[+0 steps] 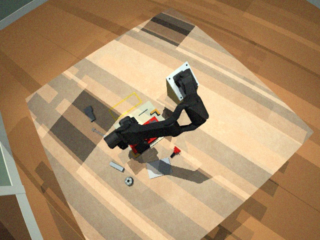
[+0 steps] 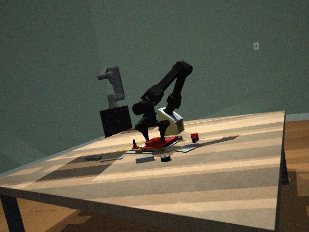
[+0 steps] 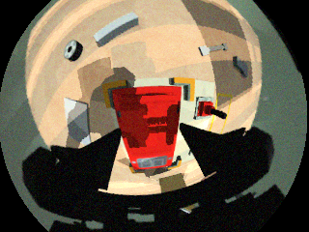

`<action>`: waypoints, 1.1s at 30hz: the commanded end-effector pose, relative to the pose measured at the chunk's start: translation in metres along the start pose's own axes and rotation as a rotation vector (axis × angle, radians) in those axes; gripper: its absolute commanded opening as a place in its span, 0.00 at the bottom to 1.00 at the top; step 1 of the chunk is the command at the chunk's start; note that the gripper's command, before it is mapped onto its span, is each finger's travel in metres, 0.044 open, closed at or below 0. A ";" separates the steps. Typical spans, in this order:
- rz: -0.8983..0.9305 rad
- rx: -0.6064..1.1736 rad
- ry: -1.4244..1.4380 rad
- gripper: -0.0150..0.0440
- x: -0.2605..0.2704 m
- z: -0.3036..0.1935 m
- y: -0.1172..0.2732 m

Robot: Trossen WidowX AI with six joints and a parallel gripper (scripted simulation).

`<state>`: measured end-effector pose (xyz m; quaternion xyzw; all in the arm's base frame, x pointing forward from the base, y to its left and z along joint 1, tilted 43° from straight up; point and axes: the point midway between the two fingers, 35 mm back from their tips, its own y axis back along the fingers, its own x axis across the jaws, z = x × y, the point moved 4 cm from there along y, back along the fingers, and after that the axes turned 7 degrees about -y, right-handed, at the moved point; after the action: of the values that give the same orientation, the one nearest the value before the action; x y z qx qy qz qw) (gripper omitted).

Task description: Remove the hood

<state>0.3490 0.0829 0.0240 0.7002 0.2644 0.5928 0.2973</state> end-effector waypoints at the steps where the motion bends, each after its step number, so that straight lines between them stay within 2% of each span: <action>1: 0.004 0.004 -0.003 1.00 0.000 -0.001 -0.003; 12: 0.004 0.004 -0.003 1.00 0.000 -0.001 -0.008; 15: 0.000 0.000 0.000 0.87 0.000 0.000 -0.006; 25: 0.000 0.000 0.000 0.75 0.000 0.000 -0.006; 33: 0.000 0.000 0.000 0.40 0.000 0.000 -0.002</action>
<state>0.3487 0.0856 0.0210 0.7015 0.2635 0.5918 0.2972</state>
